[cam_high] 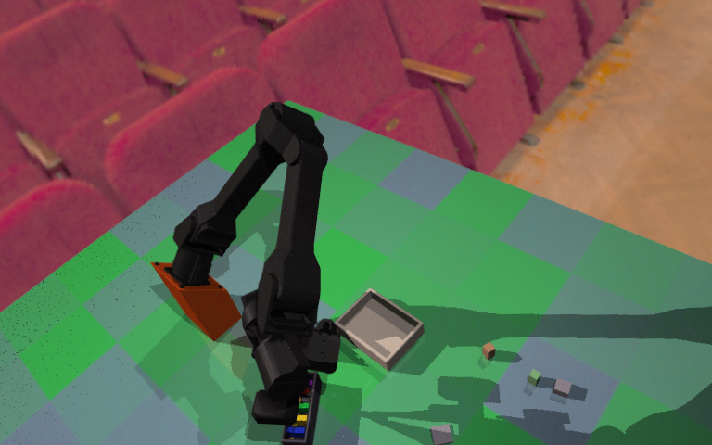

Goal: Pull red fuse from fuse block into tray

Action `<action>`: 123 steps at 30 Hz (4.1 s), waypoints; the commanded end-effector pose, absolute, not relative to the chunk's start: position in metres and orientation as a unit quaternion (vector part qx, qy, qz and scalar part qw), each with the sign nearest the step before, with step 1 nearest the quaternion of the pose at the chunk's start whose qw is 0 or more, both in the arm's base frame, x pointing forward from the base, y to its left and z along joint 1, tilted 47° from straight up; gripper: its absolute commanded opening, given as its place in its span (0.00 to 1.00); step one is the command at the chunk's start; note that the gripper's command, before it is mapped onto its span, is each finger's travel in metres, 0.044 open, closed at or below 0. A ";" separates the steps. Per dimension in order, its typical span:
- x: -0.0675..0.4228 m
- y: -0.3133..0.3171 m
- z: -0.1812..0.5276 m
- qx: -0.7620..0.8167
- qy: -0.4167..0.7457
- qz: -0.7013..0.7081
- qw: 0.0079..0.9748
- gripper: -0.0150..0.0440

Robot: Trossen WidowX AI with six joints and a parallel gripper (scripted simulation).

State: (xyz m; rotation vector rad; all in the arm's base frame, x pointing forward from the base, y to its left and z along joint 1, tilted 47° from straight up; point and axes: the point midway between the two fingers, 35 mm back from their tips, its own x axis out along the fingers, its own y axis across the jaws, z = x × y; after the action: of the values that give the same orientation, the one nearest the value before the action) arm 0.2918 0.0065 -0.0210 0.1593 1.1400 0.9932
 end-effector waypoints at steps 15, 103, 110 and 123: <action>0.292 -0.002 -0.014 0.069 0.516 0.450 0.726 0.25; 0.304 0.131 0.121 0.071 0.511 0.454 0.726 0.81; 0.301 0.112 0.137 0.071 0.514 0.452 0.726 0.81; 0.300 0.112 0.135 0.072 0.517 0.450 0.725 0.81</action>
State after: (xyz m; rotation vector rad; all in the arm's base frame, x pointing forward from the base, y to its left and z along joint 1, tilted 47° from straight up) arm 0.3003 0.1117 0.1352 0.1588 1.1400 0.9924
